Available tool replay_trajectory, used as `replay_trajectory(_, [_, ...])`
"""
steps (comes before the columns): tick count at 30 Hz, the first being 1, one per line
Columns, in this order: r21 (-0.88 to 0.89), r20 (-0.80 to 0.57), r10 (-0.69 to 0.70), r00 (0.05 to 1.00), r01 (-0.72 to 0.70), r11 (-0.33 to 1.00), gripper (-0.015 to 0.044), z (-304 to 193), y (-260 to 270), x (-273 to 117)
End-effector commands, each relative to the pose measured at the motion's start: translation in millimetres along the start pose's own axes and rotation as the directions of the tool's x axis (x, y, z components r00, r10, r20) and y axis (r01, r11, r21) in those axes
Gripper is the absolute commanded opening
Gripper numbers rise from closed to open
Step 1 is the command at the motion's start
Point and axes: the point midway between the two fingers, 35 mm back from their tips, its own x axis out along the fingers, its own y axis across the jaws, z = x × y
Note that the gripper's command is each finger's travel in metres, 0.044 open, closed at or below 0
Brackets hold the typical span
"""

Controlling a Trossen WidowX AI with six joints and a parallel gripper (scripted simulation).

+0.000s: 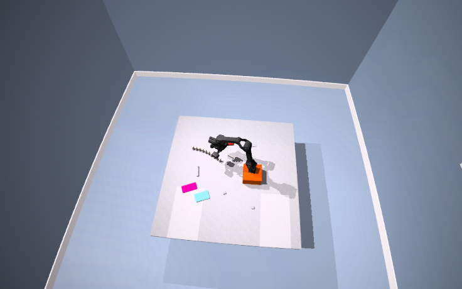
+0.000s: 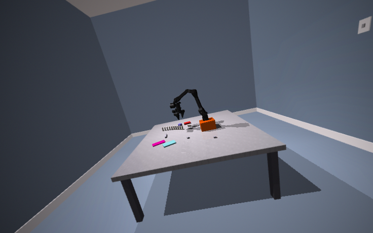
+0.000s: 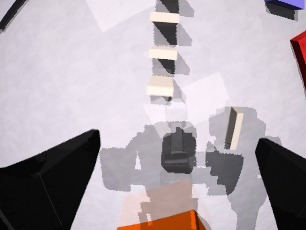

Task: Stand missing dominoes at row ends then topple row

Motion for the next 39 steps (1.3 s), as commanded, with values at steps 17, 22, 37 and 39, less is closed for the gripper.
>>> replay_trajectory(17, [-0.024,-0.015,-0.011,1.0,0.01,1.0,0.044,-34.5,-84.3,112.5])
replay_trajectory(22, [-0.024,-0.015,-0.011,1.0,0.01,1.0,0.044,-36.4,-85.4,125.5])
replay_trajectory(37, [-0.024,-0.015,-0.011,1.0,0.01,1.0,0.0414,-37.1,-85.5,140.4])
replay_trajectory(39, [-0.024,-0.015,-0.011,1.0,0.01,1.0,0.0361,-37.1,-85.5,140.4])
